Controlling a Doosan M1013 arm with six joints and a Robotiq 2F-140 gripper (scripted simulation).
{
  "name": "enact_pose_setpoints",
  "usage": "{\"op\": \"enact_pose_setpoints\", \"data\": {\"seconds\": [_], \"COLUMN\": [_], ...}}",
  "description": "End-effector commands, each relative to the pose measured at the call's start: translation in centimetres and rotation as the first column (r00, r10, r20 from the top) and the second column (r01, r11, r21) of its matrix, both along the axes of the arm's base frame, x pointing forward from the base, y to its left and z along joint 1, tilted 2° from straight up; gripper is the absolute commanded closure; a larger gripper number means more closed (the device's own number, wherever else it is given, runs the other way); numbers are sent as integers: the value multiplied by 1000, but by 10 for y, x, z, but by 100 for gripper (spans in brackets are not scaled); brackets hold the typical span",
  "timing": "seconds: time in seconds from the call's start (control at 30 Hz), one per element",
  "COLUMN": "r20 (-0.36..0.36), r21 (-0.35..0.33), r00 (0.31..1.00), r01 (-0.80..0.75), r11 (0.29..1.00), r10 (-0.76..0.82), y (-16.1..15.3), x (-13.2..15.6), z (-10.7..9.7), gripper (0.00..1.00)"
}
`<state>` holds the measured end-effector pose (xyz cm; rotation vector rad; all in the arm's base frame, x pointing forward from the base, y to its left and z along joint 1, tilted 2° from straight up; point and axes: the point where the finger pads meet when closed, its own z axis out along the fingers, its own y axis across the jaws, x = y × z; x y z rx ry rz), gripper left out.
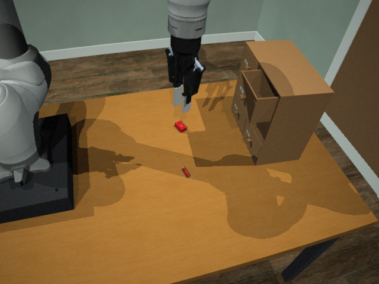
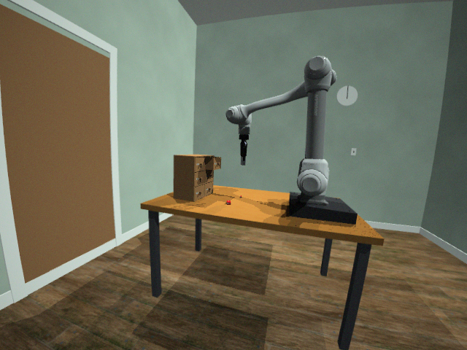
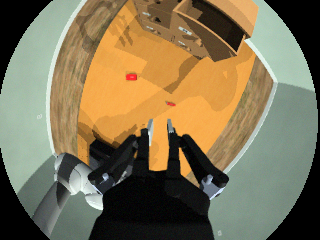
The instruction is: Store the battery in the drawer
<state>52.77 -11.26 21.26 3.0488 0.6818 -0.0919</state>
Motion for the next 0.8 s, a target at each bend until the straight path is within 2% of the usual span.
{"op": "enact_pose_setpoints", "data": {"seconds": [0.0, 0.03, 0.1, 0.13, 0.17, 0.2, 0.23, 0.27, 0.37, 0.4, 0.53, 0.6, 0.63, 0.77], "r20": [12, 12, 13, 10, 14, 12, 11, 15, 12, 17, 23, 23, 35, 37], "r21": [30, 30, 38, 37, 42, 42, 43, 48, 51, 55, 62, 62, 65, 66], "r00": [976, 976, 911, 891, 866, 837, 805, 770, 651, 607, 413, 413, 321, 256], "r01": [-219, -219, -413, -454, -500, -547, -594, -638, -759, -794, -909, -909, -946, -965], "r11": [975, 975, 910, 890, 865, 836, 804, 769, 649, 606, 411, 411, 318, 253], "r10": [219, 219, 412, 454, 500, 547, 594, 638, 759, 794, 910, 910, 946, 966], "y": [-10, -10, -18, -22, -22, -26, -30, -30, -39, -39, -46, -46, -47, -49], "x": [8, 8, 11, 12, 12, 12, 12, 12, 10, 10, 6, 6, 5, 3], "z": [-32, -32, -65, -81, -81, -96, -111, -111, -151, -151, -187, -187, -192, -202], "gripper": [80, 80, 80, 80, 80, 80, 80, 80, 80, 80, 80, 80, 80, 80]}}
